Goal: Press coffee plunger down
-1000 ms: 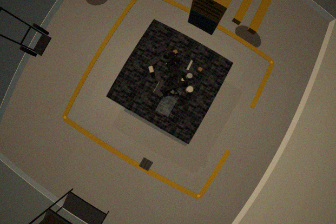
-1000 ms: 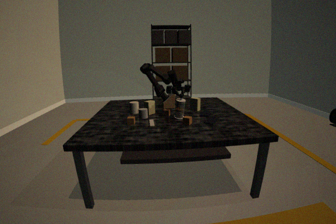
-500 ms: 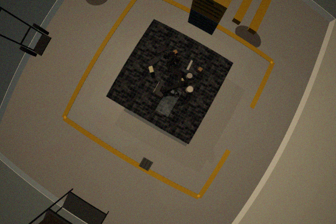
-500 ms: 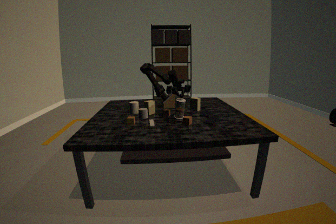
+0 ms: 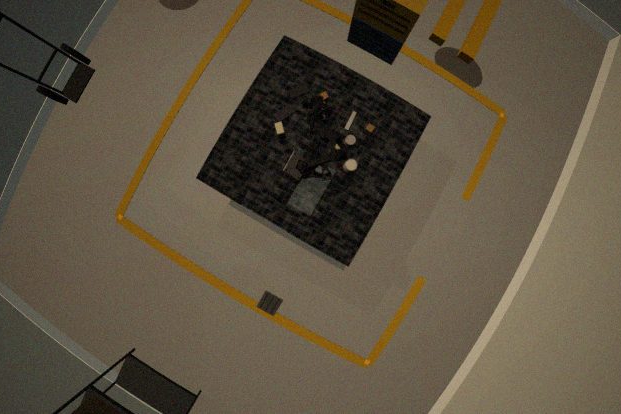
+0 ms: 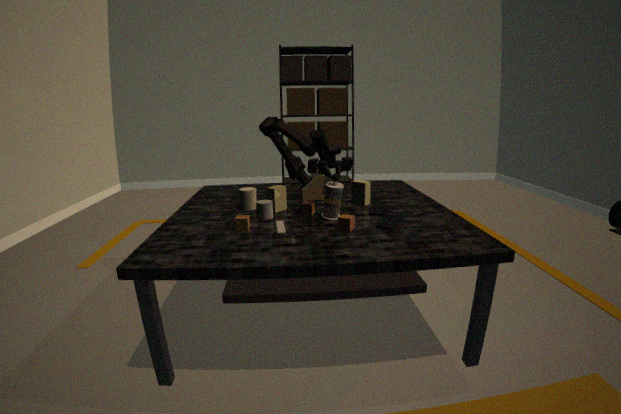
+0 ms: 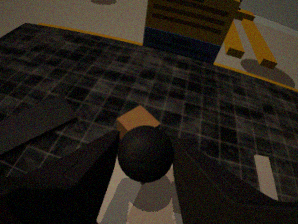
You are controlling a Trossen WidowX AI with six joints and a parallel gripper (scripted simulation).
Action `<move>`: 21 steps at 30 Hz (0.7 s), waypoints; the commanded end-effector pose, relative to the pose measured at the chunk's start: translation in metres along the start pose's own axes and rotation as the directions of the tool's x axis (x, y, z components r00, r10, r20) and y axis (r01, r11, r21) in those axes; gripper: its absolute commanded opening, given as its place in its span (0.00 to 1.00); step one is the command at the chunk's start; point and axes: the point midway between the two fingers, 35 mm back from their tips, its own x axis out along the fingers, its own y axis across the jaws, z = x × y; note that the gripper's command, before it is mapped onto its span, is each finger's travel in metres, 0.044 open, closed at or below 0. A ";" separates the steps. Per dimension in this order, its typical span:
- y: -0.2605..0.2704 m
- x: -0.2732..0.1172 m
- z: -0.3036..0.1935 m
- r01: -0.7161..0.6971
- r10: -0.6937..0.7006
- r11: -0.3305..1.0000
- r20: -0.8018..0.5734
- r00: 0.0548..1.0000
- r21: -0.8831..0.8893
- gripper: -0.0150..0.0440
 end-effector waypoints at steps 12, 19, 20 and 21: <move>0.000 0.000 0.000 0.000 0.000 1.000 -0.001 1.000 0.000 0.47; 0.000 0.000 0.000 0.000 0.000 1.000 -0.001 1.000 0.000 0.78; 0.000 0.000 0.000 0.000 0.000 1.000 -0.001 1.000 0.000 0.83; 0.000 0.000 0.000 0.000 0.000 1.000 -0.001 1.000 0.000 0.87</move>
